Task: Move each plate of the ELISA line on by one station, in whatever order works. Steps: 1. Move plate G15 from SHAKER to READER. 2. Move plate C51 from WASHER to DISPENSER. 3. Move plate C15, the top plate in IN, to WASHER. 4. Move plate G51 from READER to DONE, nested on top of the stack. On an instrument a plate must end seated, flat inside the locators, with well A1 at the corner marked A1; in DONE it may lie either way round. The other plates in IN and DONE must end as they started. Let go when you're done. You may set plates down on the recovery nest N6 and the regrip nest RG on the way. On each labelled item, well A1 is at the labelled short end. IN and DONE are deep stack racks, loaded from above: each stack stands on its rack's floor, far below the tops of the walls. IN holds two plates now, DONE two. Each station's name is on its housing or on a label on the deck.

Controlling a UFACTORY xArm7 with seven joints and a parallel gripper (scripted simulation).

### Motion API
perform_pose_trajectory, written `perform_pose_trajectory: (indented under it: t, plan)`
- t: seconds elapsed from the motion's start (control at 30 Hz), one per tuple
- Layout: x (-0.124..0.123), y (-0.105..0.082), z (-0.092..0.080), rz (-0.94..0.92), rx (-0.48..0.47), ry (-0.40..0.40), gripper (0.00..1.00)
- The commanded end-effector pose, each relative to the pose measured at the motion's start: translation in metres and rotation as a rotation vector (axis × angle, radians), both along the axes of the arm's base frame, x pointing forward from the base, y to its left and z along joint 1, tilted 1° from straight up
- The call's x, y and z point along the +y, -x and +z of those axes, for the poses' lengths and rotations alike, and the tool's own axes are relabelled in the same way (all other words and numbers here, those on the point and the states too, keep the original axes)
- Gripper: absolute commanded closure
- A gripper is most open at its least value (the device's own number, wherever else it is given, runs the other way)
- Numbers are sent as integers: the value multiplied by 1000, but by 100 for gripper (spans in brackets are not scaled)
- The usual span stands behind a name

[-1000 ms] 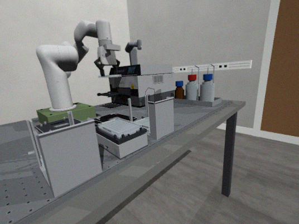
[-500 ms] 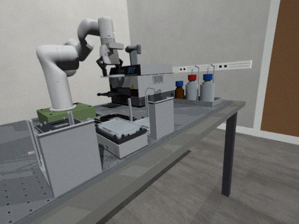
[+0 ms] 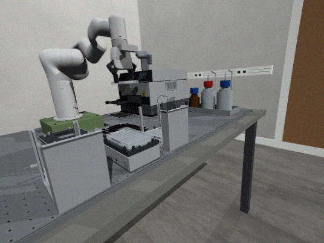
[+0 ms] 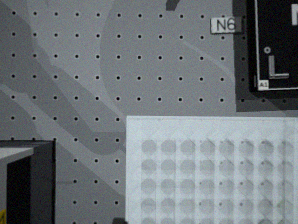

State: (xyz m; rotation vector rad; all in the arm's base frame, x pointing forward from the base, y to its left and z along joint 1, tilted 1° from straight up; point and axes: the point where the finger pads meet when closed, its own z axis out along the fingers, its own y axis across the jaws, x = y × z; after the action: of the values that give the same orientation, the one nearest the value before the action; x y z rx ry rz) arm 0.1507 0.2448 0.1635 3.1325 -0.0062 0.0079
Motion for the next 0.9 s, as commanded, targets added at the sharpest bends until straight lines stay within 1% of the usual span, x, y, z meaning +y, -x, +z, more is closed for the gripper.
perform_pose_trajectory:
  t: [0.0, 0.3, 0.5, 0.57, 0.87]
  plan:
    - [-2, -8, 1, 1, -1, -2, 100]
    - [-11, -37, 1, 1, -1, -1, 100]
    - [-25, -46, 1, -1, -1, -1, 100]
    - [-25, -46, 1, -1, -1, -1, 100]
    - [-51, -62, 2, -1, -1, -1, 100]
